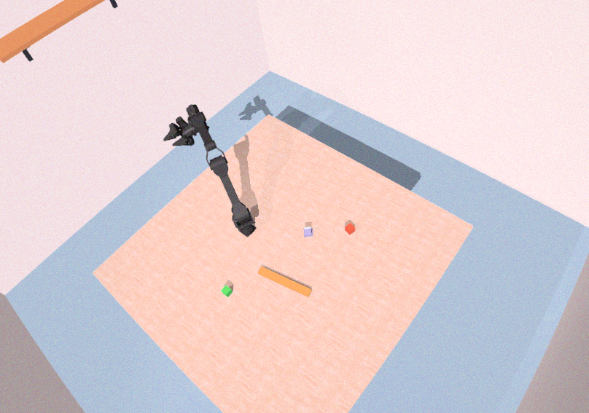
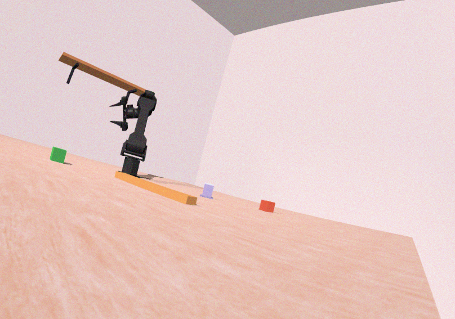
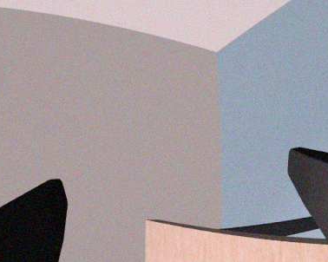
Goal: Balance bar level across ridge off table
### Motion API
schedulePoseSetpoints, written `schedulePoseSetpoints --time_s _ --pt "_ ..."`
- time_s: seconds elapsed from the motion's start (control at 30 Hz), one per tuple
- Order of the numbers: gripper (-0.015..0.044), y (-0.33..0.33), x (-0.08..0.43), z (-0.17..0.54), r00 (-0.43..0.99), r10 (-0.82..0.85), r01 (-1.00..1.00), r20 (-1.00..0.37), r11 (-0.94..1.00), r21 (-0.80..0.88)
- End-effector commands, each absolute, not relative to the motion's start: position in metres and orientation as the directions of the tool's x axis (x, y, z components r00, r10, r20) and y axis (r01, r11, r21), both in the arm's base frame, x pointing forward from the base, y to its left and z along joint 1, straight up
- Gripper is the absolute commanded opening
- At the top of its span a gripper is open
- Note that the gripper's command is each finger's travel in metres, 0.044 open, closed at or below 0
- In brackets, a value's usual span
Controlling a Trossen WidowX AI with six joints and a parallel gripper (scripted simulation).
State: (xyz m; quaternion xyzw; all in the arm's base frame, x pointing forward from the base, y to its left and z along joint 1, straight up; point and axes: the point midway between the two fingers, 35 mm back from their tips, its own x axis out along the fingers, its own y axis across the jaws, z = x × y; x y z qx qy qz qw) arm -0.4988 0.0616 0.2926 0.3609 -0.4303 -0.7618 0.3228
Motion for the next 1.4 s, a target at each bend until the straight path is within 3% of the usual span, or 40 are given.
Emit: schedulePoseSetpoints --time_s 0.0,0.1,0.57,1.37 --pt "0.0374 0.063 -0.499 0.293 -0.533 -0.801 0.179 -0.273 -0.423 0.888" --pt "0.0315 0.077 -0.497 0.291 -0.562 -0.774 0.153 -0.291 -0.443 0.884" --pt "0.0315 0.153 -0.488 0.274 -0.695 -0.609 0.026 -0.382 -0.552 0.834" --pt "0.0315 0.298 -0.398 0.252 -0.819 -0.287 -0.300 -0.497 -0.524 0.797"
